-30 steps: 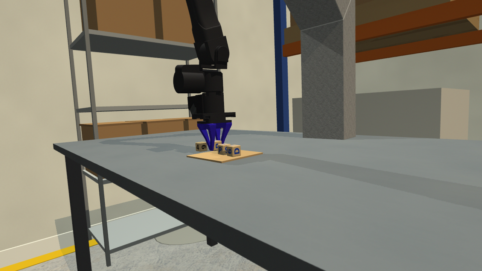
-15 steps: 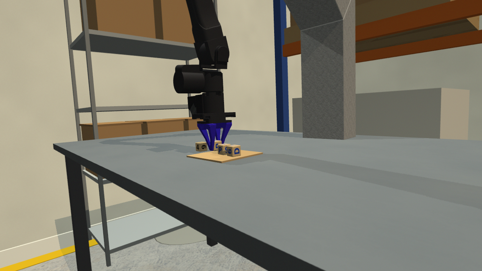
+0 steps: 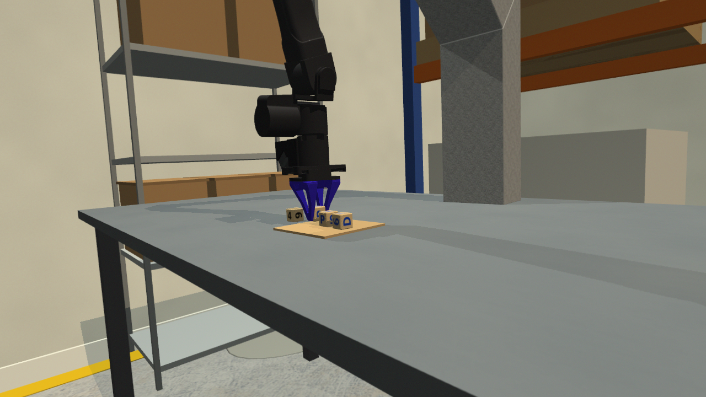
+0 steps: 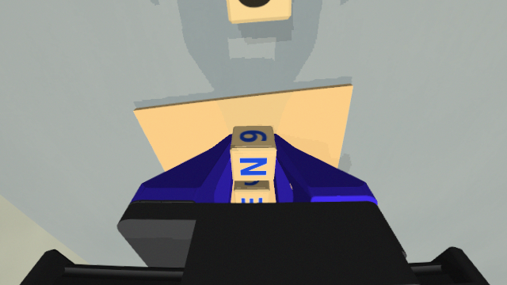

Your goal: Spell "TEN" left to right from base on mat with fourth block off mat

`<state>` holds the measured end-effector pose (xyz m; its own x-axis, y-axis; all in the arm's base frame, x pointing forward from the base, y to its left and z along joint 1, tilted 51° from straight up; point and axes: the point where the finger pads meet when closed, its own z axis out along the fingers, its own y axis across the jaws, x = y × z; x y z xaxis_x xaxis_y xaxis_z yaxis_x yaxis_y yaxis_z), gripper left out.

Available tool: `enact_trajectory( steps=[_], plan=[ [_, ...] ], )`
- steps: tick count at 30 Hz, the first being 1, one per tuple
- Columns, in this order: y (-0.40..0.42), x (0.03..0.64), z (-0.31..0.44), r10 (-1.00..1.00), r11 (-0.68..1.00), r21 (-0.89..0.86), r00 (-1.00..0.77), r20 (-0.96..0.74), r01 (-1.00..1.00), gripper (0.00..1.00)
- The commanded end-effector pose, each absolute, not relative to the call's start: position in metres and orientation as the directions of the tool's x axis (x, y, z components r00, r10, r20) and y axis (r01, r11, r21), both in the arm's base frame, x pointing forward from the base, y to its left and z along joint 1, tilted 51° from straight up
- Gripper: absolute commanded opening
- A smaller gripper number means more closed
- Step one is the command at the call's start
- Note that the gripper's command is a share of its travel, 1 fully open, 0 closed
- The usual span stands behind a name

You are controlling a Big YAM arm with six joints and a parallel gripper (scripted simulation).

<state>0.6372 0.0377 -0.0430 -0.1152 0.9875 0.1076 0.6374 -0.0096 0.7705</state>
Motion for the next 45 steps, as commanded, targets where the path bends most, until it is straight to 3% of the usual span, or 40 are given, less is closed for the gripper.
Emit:
enact_trajectory(
  steps=[1,45],
  plan=[
    [0.0457,0.6377,-0.0407,0.987,-0.012,0.774,-0.118,0.113,0.634,0.22],
    [0.0459,0.6398,-0.0376,0.987,-0.012,0.775,-0.119,0.112,0.632,0.22]
  ],
)
